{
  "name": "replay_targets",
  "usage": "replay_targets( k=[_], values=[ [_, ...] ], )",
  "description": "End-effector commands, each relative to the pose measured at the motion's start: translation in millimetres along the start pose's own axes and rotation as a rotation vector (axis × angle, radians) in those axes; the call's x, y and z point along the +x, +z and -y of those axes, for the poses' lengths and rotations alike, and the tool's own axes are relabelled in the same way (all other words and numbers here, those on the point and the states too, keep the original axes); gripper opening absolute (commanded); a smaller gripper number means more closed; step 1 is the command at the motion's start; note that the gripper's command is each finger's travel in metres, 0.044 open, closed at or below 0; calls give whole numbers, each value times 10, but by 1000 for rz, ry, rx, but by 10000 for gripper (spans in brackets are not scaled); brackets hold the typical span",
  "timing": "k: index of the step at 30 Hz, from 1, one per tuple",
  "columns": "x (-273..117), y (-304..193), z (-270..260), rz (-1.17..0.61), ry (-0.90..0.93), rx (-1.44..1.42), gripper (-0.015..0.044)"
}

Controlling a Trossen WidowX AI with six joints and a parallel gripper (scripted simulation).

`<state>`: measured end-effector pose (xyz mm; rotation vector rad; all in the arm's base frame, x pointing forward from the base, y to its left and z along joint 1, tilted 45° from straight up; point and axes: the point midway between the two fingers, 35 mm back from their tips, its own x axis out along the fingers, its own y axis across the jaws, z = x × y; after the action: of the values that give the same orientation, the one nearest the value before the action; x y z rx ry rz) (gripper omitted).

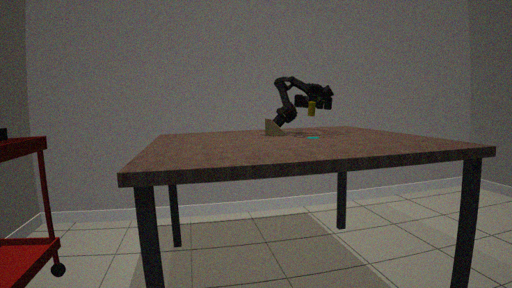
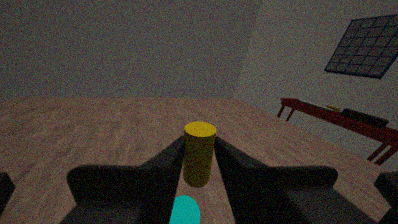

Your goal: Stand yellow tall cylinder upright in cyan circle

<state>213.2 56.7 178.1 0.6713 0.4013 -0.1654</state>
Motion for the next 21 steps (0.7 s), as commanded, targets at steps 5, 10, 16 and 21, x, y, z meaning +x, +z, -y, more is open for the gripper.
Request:
replay_targets(
  k=[5,10,16,21],
  values=[
    [-19,12,11,39,21,51,105],
    [-34,21,9,60,37,83,105],
    [-38,23,8,66,42,93,105],
    [-38,23,8,66,42,93,105]
  ],
)
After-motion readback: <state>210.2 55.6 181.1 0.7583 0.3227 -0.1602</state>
